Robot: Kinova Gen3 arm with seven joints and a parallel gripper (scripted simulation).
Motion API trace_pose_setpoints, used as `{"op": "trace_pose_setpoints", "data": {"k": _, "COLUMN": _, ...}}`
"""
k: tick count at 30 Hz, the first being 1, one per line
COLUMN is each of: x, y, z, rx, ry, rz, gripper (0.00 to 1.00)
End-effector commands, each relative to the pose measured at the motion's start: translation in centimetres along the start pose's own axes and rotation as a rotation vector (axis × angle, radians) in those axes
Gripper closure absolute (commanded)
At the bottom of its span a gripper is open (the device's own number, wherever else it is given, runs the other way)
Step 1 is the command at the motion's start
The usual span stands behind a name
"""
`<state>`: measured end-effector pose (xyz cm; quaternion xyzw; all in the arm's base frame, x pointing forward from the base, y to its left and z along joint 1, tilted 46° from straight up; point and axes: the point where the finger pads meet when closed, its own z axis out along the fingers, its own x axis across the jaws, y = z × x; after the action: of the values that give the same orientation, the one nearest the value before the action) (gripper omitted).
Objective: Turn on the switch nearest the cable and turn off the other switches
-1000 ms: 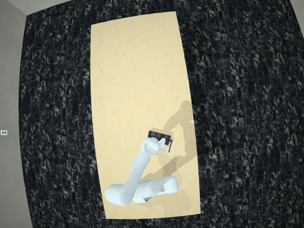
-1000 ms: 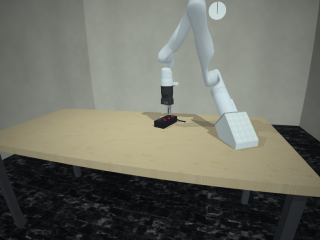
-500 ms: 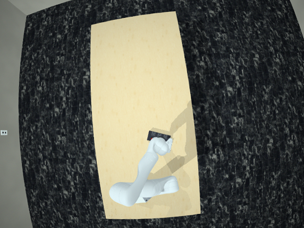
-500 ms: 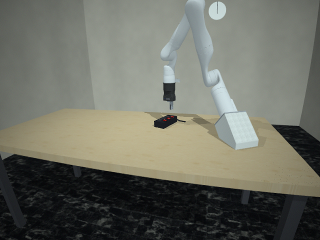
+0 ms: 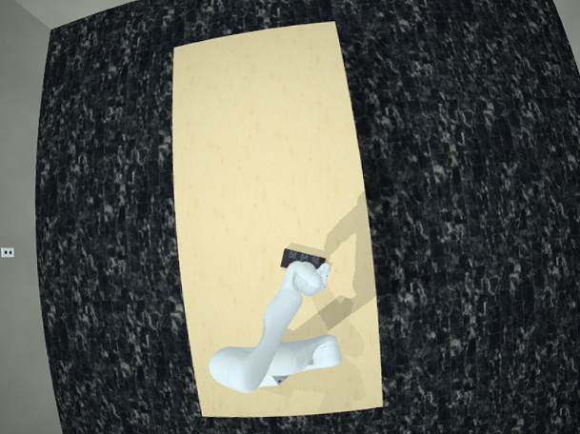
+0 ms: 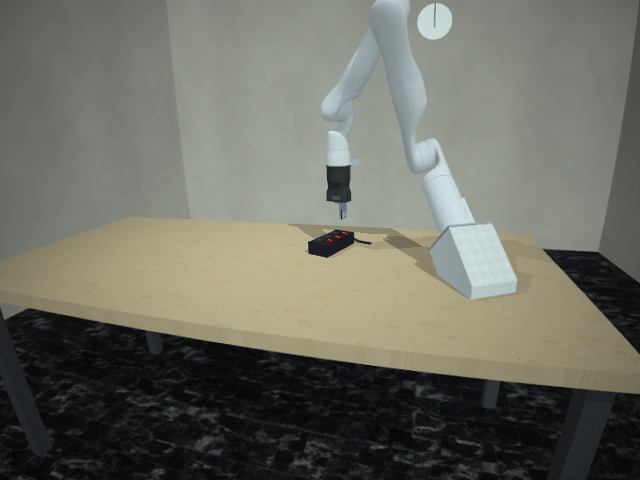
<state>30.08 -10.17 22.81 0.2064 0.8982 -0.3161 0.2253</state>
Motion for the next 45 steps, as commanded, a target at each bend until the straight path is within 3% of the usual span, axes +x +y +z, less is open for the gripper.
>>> {"op": "trace_pose_setpoints", "data": {"k": 1, "x": 0.0, "y": -0.1, "z": -0.1, "rx": 0.001, "ry": 0.0, "rz": -0.01, "gripper": 1.0}}
{"op": "trace_pose_setpoints", "data": {"k": 25, "x": 0.1, "y": -0.1, "z": 0.1, "rx": 0.001, "ry": 0.002, "rz": -0.008, "gripper": 1.0}}
{"op": "trace_pose_setpoints", "data": {"k": 45, "x": 0.2, "y": -0.2, "z": 1.9, "rx": 0.002, "ry": 0.002, "rz": -0.008, "gripper": 1.0}}
